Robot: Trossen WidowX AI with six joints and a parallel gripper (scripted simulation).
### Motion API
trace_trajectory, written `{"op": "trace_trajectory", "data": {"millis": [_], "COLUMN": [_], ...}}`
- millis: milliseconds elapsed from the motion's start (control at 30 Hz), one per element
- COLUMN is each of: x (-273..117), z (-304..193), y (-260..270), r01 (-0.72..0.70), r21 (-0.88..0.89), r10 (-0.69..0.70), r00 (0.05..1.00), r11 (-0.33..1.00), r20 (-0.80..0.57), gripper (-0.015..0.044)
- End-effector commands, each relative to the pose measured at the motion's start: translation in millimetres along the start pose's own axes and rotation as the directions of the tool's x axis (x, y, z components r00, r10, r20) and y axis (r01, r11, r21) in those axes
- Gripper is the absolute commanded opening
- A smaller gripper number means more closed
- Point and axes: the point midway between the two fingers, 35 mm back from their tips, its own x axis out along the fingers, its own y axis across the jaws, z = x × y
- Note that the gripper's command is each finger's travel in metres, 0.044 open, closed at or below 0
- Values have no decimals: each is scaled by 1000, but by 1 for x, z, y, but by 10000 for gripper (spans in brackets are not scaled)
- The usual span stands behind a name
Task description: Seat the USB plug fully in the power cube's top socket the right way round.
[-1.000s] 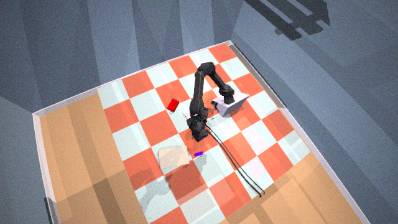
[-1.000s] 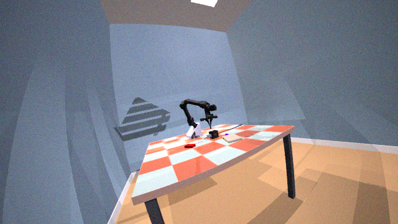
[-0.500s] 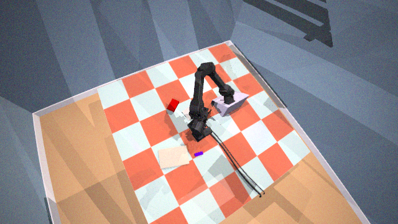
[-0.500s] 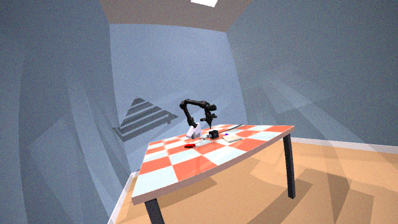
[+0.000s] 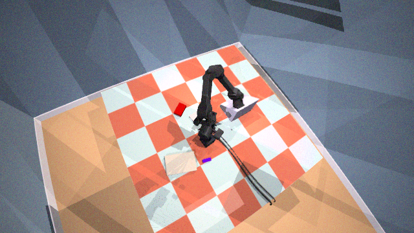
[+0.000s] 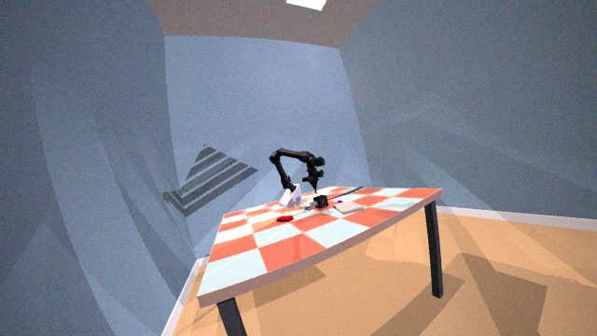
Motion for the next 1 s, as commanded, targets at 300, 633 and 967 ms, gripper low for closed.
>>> {"op": "trace_trajectory", "data": {"millis": [300,633,967], "x": [0,0,0], "z": [0,0,0], "y": [0,0,0], "r01": [0,0,0], "r21": [-345,-576,-768], "r10": [0,0,0], "r00": [1000,1000,1000], "r11": [939,818,641], "r20": [1,1,1], "gripper": [0,0,0]}}
